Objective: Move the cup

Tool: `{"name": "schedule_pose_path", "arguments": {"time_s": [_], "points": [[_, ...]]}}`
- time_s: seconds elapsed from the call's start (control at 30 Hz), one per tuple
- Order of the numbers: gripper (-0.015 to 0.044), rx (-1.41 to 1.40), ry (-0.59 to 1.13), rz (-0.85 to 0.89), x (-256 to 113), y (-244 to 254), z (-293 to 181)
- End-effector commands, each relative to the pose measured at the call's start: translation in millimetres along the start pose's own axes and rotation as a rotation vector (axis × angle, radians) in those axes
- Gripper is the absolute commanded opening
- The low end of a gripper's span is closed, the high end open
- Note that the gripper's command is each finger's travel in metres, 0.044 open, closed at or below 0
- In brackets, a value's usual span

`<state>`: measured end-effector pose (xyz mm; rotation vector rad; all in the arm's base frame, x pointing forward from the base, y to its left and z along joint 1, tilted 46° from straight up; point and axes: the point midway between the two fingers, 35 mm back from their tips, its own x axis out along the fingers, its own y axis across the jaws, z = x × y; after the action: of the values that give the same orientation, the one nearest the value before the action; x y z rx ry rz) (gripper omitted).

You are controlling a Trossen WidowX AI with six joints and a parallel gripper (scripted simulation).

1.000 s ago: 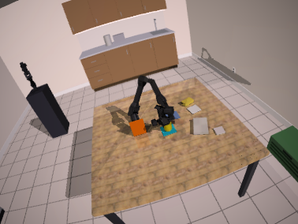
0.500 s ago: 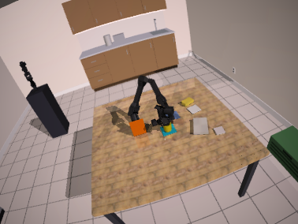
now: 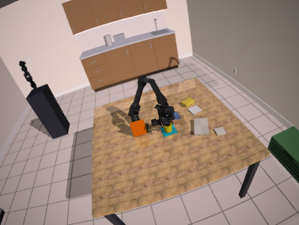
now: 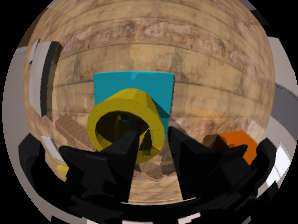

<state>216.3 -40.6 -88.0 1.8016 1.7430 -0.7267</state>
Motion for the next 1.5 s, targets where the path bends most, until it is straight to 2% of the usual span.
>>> {"name": "schedule_pose_path", "arguments": {"time_s": [0.0,0.83,1.2,1.47], "points": [[0.0146,-0.009,-0.010,0.006,-9,3,2],[0.0146,-0.002,-0.005,0.003,-43,-4,-1],[0.0435,0.006,0.003,0.001,-43,-4,-1],[0.0440,0.002,-0.004,0.002,-77,-3,-1]]}}
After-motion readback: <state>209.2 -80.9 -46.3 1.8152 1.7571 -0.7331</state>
